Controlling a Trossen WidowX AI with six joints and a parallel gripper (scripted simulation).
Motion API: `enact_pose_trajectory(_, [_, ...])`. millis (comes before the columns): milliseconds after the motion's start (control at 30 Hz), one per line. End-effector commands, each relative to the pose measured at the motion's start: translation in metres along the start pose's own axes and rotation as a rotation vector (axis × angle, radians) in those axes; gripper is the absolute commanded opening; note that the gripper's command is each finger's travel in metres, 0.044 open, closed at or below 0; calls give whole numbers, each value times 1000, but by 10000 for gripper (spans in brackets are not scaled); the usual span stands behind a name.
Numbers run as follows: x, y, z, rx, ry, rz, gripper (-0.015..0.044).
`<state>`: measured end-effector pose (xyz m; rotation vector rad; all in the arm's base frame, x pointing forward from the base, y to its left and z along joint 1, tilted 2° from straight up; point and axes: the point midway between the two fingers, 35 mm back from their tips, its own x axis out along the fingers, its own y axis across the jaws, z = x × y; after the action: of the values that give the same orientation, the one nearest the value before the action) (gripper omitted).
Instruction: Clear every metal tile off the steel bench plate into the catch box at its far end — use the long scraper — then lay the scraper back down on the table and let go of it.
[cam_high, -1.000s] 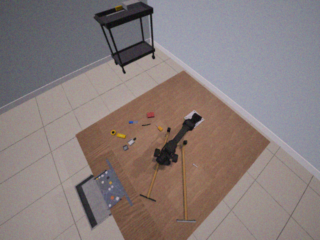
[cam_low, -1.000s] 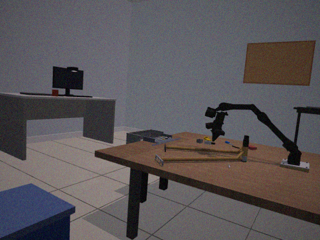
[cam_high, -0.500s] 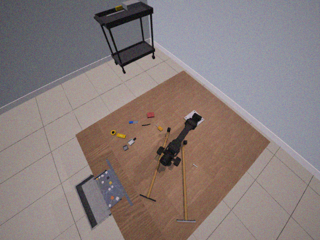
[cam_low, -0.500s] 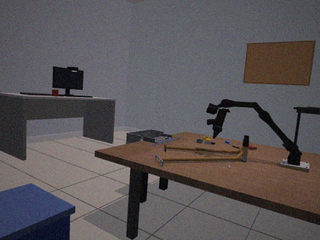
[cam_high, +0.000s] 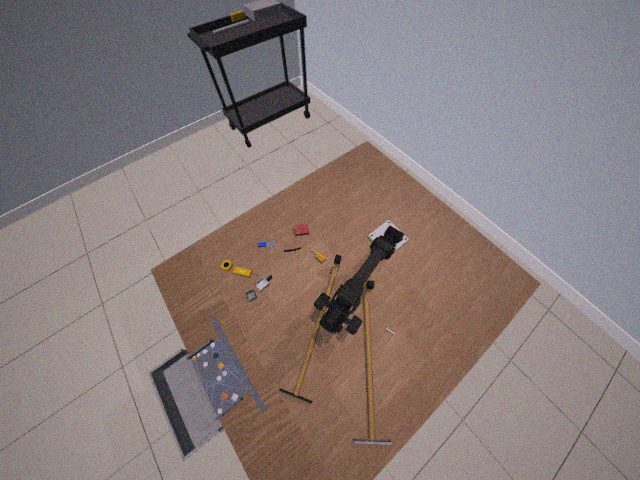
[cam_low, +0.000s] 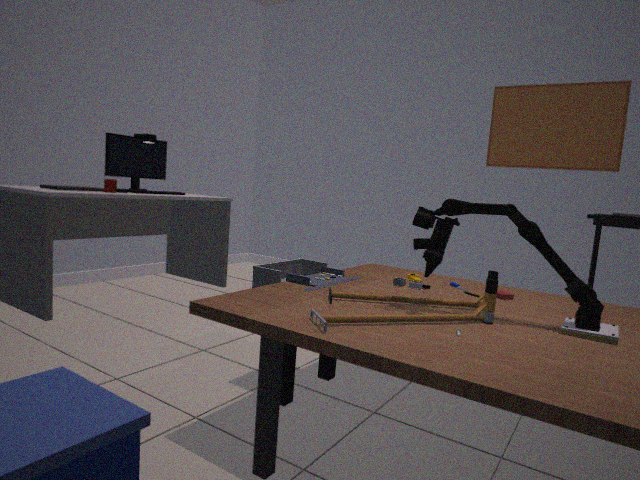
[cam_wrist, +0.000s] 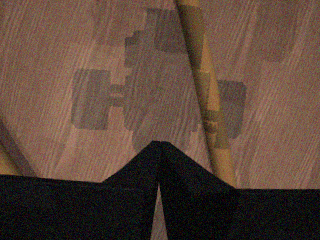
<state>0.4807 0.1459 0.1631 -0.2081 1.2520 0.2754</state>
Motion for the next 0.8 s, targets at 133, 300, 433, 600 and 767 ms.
enact_pose_trajectory(133, [20, 0, -4, 9, 13, -2, 0])
enact_pose_trajectory(300, [30, 0, -5, 11, 13, -2, 0])
enact_pose_trajectory(433, [38, 0, -6, 13, 14, -2, 0])
enact_pose_trajectory(600, [49, 0, -8, 16, 15, -2, 0])
enact_pose_trajectory(767, [59, 0, -10, 18, 15, -2, 0])
